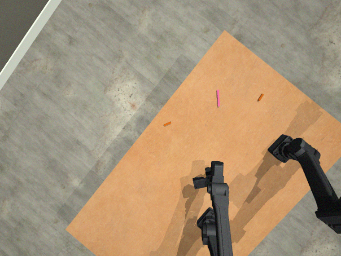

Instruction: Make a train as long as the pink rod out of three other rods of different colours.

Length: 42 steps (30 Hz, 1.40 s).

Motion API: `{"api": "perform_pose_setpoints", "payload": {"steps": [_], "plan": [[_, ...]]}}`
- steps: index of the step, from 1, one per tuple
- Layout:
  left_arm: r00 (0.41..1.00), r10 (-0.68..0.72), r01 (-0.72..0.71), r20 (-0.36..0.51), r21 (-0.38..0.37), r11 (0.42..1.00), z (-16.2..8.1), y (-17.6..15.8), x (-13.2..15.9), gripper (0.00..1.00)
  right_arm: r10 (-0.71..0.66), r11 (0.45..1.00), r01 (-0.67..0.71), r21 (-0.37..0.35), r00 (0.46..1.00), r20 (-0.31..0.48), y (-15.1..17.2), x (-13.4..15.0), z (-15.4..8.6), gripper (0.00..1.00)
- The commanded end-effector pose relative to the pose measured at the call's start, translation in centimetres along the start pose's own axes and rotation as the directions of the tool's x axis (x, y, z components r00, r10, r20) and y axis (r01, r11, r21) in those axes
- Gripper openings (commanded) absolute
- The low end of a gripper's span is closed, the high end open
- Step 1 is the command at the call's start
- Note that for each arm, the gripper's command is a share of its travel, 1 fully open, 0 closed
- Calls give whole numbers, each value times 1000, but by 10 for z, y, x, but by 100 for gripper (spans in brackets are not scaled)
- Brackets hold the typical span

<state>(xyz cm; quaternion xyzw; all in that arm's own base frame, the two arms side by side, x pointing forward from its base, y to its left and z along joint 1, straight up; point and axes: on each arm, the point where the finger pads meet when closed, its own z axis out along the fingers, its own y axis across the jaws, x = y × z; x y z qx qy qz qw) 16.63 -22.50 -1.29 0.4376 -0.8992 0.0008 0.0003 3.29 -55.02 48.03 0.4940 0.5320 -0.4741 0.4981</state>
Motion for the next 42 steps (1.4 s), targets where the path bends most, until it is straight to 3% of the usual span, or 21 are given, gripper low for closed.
{"api": "perform_pose_setpoints", "payload": {"steps": [1,42], "plan": [[1000,-9,9,-2,15,1000,-2,-10,5,4,12,1000,-13,16,998,54,-8,-20,-7,100],[1000,-10,10,-5,25,1000,-5,-16,6,4,12,1000,-13,16,998,54,-8,-20,-7,100]]}}
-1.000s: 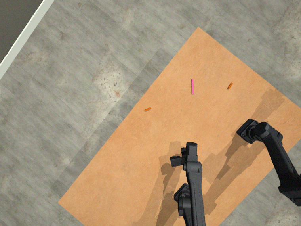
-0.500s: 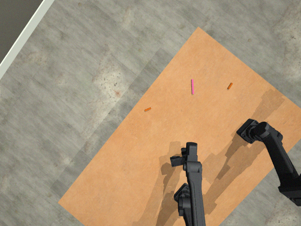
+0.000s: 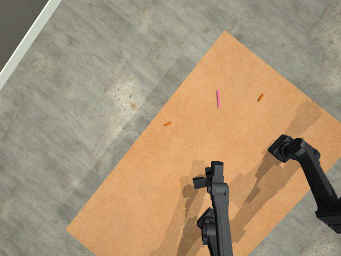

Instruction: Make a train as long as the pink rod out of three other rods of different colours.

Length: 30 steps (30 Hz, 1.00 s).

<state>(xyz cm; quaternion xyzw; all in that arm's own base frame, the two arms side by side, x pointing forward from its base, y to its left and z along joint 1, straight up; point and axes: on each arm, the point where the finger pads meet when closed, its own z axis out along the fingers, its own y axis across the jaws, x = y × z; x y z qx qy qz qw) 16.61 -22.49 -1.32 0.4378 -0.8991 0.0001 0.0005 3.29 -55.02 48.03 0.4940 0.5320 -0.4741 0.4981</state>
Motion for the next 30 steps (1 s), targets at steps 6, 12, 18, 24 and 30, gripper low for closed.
{"api": "perform_pose_setpoints", "payload": {"steps": [6,12,18,24,30], "plan": [[1000,-10,10,-6,27,1000,-5,-17,6,4,12,1000,-13,16,998,54,-8,-20,-7,100],[1000,-10,10,-7,31,999,-7,-20,7,4,12,1000,-13,16,998,54,-8,-20,-7,100],[1000,-11,11,-8,34,999,-7,-21,7,4,12,1000,-13,16,998,54,-8,-20,-7,100],[1000,-11,11,-7,30,999,-6,-20,6,4,12,1000,-13,16,998,54,-8,-20,-7,100],[1000,-11,11,-7,31,999,-7,-20,7,4,12,1000,-13,16,998,54,-8,-20,-7,100]]}}
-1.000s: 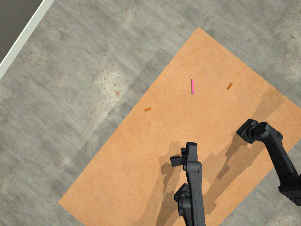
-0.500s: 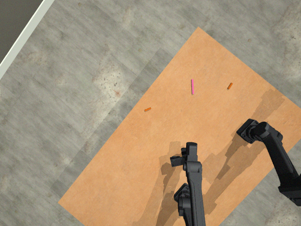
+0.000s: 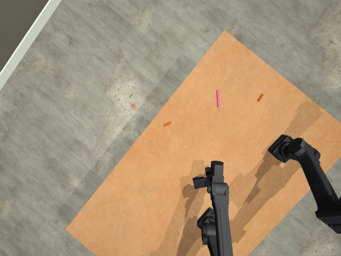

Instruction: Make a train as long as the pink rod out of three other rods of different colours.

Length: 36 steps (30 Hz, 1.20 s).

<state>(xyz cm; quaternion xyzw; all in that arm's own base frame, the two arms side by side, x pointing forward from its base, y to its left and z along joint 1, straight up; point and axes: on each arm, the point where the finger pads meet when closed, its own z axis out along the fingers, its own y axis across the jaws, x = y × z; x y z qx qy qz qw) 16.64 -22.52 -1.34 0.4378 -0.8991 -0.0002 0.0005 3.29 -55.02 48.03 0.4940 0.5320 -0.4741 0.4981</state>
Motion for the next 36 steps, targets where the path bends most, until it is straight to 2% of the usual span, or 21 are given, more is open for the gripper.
{"api": "perform_pose_setpoints", "payload": {"steps": [1,6,10,14,15,17,21,32,36], "plan": [[1000,-11,11,-7,31,999,-7,-19,6,4,12,1000,-13,16,998,54,-8,-20,-7,100],[1000,-11,11,-7,31,999,-7,-19,6,4,12,1000,-13,16,998,54,-8,-20,-7,100],[1000,-11,11,-7,31,999,-7,-19,6,12,12,1000,-13,16,998,54,-8,-20,-7,100],[1000,-11,11,-7,31,999,-7,-19,6,12,12,1000,-13,16,998,54,-8,-20,-7,100],[1000,-11,11,-7,31,999,-7,-19,6,16,12,1000,-13,16,998,54,-8,-20,-7,100],[1000,-11,11,-7,31,999,-7,-19,6,16,12,1000,-13,16,998,54,-8,-20,-7,100],[1000,-11,11,-7,31,999,-7,-19,6,23,12,1000,-13,16,998,54,-8,-20,-7,100],[1000,-11,11,-7,32,999,-7,-19,6,23,12,1000,-13,16,998,54,-8,-20,-7,100],[1000,-10,11,-12,50,999,-20,-22,7,23,12,1000,-13,16,998,54,-8,-20,-7,100]]}}
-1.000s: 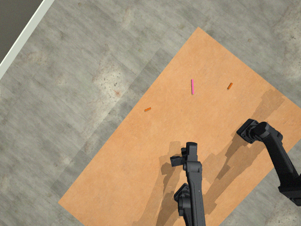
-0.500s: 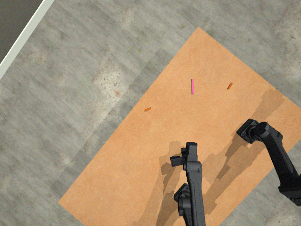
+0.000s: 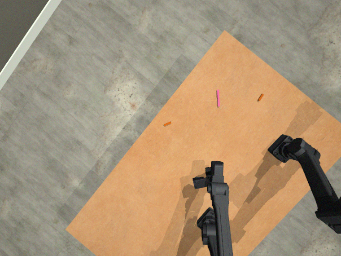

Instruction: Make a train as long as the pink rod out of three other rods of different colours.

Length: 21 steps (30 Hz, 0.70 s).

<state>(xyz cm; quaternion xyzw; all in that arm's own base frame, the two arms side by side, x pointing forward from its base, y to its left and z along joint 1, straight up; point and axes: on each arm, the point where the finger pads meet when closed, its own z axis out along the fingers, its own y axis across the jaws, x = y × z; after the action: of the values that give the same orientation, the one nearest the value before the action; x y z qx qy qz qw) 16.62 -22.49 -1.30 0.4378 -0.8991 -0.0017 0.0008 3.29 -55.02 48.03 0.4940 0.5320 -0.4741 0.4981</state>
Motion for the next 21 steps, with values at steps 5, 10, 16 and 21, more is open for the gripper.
{"api": "perform_pose_setpoints", "payload": {"steps": [5,10,16,21], "plan": [[1000,-10,11,-14,55,998,-35,-23,7,23,12,1000,-13,16,998,54,-8,-20,-7,100],[1000,-10,11,-14,56,998,-50,-23,7,23,12,1000,-13,16,998,54,-8,-20,-7,100],[1000,-10,11,-15,60,998,-86,-22,7,23,12,1000,-13,16,998,54,-8,-20,-7,100],[1000,-10,11,-16,61,998,-107,-21,7,23,12,1000,-13,16,998,54,-8,-20,-7,100]]}}
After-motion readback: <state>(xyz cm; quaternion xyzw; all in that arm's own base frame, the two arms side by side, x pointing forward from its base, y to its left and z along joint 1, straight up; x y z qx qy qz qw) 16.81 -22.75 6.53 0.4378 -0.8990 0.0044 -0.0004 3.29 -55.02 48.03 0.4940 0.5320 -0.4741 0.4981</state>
